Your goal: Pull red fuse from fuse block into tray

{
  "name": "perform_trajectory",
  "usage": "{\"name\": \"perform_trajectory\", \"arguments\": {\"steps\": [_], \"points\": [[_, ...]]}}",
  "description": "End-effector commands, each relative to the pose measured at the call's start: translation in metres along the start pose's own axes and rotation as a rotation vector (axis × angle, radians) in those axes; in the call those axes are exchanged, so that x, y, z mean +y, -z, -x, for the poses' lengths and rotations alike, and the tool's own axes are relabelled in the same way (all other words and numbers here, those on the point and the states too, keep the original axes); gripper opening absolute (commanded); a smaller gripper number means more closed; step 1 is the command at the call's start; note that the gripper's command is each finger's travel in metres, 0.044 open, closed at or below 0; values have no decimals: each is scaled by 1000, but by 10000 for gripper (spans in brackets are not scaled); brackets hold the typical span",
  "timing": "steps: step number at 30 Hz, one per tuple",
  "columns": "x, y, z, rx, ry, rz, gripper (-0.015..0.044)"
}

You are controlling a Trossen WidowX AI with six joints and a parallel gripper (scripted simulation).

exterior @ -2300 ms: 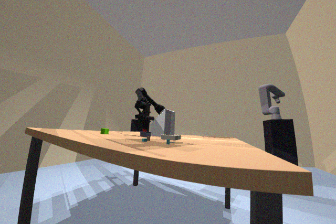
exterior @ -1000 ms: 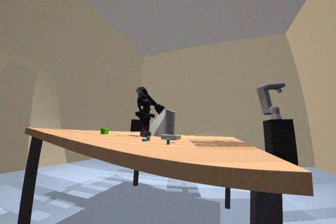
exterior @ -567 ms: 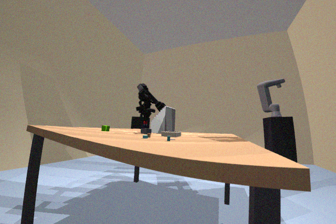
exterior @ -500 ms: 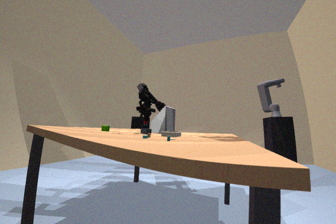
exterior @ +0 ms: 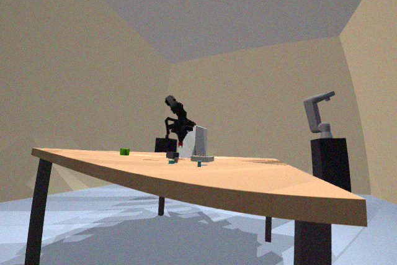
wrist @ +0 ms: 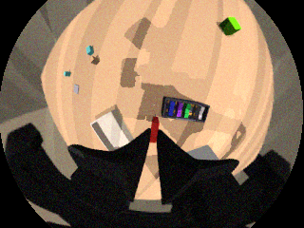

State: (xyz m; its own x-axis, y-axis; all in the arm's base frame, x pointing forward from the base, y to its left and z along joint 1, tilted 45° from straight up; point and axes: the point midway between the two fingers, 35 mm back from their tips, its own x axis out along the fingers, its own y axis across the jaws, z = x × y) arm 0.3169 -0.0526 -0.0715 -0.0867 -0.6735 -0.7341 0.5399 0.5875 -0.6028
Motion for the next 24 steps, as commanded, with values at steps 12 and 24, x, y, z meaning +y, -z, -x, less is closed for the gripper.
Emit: {"name": "perform_trajectory", "arguments": {"steps": [12,24], "points": [[80,47,-1,9,-1,-3,0],[123,91,-8,3,15,-9,0]]}}
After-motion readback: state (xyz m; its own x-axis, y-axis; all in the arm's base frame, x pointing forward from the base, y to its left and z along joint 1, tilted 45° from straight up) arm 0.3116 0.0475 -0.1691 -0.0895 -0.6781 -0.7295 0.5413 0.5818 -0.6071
